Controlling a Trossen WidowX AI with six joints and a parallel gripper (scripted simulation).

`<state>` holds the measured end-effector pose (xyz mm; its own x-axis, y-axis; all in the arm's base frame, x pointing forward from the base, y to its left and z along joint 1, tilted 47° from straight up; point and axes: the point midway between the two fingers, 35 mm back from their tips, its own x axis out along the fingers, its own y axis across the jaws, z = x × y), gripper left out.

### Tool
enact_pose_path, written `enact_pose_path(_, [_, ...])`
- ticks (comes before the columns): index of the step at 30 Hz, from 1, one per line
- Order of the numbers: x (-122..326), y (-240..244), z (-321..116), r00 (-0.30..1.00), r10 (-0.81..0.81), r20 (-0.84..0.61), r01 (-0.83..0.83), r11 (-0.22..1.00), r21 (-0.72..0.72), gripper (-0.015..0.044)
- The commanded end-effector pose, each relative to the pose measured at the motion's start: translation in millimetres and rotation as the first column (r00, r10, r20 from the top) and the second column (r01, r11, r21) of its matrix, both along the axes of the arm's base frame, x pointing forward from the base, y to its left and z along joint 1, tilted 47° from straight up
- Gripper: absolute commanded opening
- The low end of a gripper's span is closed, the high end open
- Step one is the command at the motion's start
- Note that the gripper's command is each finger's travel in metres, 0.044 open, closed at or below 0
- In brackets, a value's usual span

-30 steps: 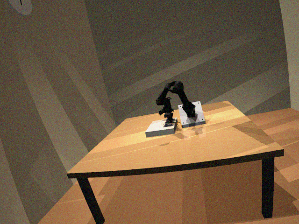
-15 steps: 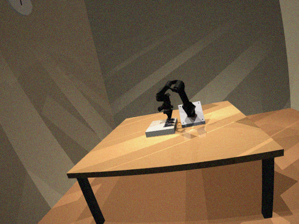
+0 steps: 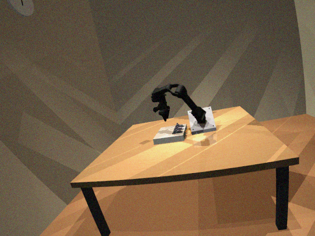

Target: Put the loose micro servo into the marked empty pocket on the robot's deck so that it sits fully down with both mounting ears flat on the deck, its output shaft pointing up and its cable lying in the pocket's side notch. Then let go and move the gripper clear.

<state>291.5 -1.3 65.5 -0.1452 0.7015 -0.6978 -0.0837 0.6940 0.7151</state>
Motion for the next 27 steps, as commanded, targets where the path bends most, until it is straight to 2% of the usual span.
enact_pose_path(1, [14.2, -2.5, 5.9, 1.000, -0.004, -0.006, 0.004, 1.000, 0.002, 0.0440])
enact_pose_path(11, [13.1, -32.0, 29.7, 0.994, -0.076, -0.081, 0.077, 0.997, 0.002, 0.0440])
enact_pose_path(27, [13.1, -32.0, 29.7, 0.994, -0.076, -0.081, 0.077, 0.997, 0.002, 0.0440])
